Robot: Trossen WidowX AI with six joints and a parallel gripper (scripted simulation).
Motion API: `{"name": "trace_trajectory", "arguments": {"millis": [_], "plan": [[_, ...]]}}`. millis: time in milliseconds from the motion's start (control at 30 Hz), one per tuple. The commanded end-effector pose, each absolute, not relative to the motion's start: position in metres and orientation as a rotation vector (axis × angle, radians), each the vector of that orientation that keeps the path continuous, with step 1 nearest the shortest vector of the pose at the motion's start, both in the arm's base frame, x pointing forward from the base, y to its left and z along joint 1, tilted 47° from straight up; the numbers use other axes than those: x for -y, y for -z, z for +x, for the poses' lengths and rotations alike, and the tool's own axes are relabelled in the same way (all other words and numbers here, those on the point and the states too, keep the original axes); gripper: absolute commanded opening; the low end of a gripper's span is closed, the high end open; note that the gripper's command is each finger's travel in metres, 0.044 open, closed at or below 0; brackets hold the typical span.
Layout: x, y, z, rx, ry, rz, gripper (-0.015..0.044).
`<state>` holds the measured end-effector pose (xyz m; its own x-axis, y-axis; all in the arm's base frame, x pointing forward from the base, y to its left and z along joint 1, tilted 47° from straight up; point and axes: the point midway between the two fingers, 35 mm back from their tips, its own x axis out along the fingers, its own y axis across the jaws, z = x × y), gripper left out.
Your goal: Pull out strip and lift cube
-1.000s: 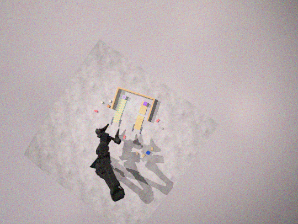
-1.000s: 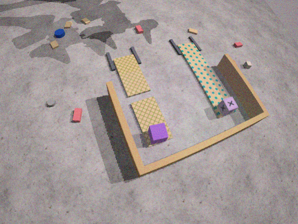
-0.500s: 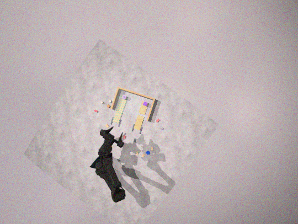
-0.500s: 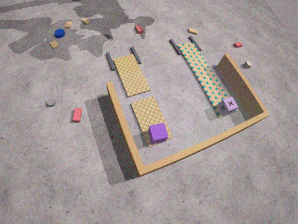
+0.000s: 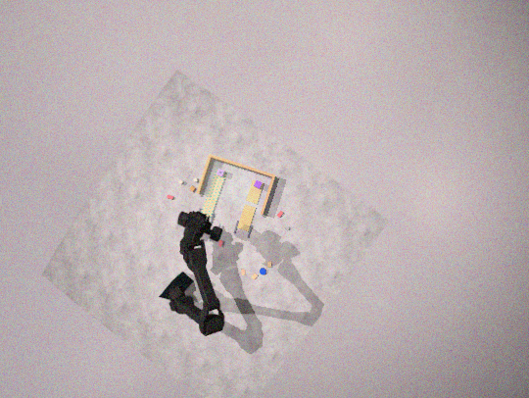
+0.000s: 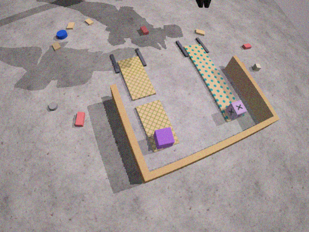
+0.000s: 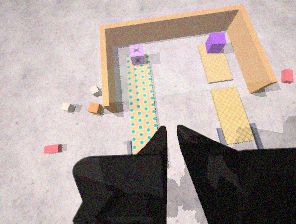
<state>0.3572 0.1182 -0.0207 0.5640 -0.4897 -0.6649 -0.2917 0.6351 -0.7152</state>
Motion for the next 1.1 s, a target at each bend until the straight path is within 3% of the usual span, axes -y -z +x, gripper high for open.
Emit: {"name": "trace_trajectory", "arguments": {"millis": [0, 300, 1067], "plan": [[-0.107, 0.056, 0.367, -1.254, 0.213, -0.910, 0.0000], [-0.087, 0.089, 0.365, -1.574, 0.367, -0.913, 0.0000], [-0.078, 0.105, 0.364, -1.580, 0.369, -0.913, 0.0000]]}}
